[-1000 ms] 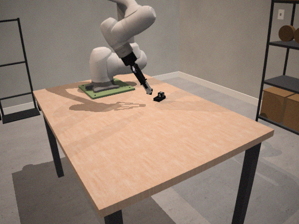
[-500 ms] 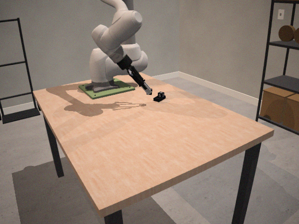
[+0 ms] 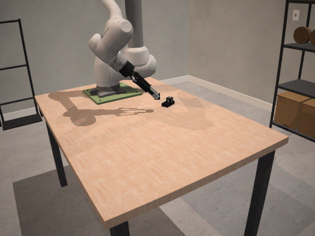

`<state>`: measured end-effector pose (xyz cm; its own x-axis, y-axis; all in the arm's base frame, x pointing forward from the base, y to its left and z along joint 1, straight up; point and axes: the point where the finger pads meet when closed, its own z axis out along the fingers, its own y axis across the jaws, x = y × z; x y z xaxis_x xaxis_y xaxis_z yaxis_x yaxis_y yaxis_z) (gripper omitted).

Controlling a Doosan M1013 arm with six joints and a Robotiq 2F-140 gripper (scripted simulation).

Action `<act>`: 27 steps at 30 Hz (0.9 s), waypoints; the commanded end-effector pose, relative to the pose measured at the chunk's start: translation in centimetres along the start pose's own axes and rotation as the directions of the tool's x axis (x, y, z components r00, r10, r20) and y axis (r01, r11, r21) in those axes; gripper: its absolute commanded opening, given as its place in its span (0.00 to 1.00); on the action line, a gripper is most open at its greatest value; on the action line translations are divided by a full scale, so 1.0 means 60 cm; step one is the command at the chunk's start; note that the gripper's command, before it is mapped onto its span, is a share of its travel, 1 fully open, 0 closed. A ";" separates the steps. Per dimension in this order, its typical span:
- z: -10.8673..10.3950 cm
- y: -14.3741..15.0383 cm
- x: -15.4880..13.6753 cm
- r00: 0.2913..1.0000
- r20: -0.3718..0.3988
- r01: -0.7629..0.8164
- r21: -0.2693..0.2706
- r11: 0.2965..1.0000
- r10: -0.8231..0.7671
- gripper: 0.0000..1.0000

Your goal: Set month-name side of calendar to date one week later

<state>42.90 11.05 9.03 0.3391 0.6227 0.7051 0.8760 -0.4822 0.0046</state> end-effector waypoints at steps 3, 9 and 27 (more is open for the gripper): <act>0.000 0.000 0.000 1.000 0.000 0.000 0.000 1.000 0.000 0.24; 0.000 0.000 0.000 1.000 0.000 0.000 0.000 1.000 0.000 0.24; 0.017 0.000 -0.017 1.000 0.000 0.000 0.000 1.000 0.000 0.24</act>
<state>42.90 11.04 7.82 0.3393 0.6228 0.7050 0.8760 -0.4823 0.0044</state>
